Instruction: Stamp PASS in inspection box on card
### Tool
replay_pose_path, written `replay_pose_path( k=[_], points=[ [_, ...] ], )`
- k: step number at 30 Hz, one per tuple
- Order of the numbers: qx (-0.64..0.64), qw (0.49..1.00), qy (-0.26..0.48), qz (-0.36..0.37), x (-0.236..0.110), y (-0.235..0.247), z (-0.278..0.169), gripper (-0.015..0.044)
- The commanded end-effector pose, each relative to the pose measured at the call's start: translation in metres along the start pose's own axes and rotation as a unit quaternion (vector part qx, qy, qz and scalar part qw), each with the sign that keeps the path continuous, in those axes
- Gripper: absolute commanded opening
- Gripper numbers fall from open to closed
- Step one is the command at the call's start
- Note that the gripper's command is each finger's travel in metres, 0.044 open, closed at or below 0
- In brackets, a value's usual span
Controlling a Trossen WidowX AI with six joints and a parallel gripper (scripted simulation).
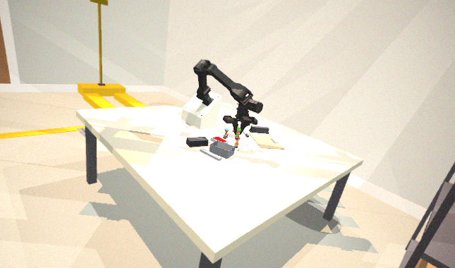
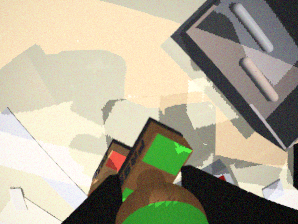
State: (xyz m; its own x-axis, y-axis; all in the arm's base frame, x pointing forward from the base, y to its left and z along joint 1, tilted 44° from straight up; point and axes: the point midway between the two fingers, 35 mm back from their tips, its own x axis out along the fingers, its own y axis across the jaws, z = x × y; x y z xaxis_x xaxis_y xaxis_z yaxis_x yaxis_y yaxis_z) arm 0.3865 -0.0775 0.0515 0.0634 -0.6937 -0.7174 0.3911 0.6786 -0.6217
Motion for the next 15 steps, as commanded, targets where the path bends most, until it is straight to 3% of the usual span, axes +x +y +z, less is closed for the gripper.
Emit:
replay_pose_path(
  k=[1,15],
  points=[
    [0.001,1.0,0.0,-0.003,-0.002,-0.007,-0.009,0.0],
    [-0.001,1.0,0.002,-0.003,-0.004,-0.036,-0.053,0.0]
  ],
)
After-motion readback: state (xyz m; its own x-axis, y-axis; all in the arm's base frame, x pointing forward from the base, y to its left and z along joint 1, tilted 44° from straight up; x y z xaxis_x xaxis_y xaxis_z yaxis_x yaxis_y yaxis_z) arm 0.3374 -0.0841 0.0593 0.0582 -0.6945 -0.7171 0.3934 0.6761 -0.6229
